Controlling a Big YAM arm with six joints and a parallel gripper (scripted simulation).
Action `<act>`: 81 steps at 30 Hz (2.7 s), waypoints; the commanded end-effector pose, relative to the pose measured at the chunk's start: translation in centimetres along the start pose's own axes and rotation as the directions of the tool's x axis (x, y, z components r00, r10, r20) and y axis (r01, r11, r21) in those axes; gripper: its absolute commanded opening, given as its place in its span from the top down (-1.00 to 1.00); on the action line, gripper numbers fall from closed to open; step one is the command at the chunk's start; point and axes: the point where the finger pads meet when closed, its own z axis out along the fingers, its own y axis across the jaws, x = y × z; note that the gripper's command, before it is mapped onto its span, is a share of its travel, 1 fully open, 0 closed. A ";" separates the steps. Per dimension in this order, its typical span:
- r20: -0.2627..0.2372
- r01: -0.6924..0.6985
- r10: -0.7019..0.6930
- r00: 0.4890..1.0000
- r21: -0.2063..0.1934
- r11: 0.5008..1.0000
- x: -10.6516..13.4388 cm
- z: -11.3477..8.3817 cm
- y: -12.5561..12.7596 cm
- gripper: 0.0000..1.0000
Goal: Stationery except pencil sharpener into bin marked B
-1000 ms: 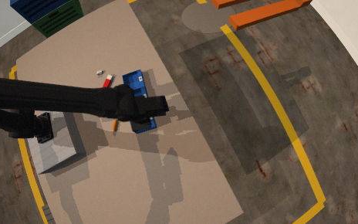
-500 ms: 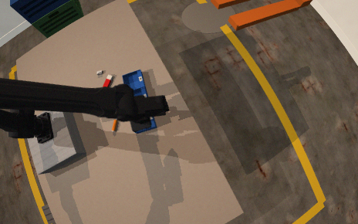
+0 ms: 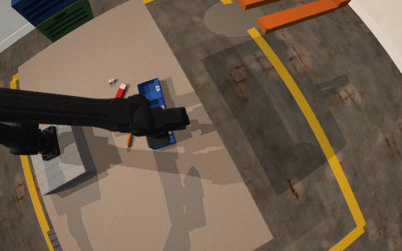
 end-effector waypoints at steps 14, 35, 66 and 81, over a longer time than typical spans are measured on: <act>0.042 0.000 0.000 0.999 0.007 1.000 -1.1 -2.2 -1.0 0.84; 0.075 0.006 -0.007 0.997 0.013 1.000 -2.6 -5.8 -0.8 0.84; 0.043 0.001 -0.001 0.999 -0.002 1.000 -1.1 -6.6 8.9 0.84; 0.011 -0.011 0.011 1.000 -0.001 1.000 -0.2 -1.8 8.4 0.84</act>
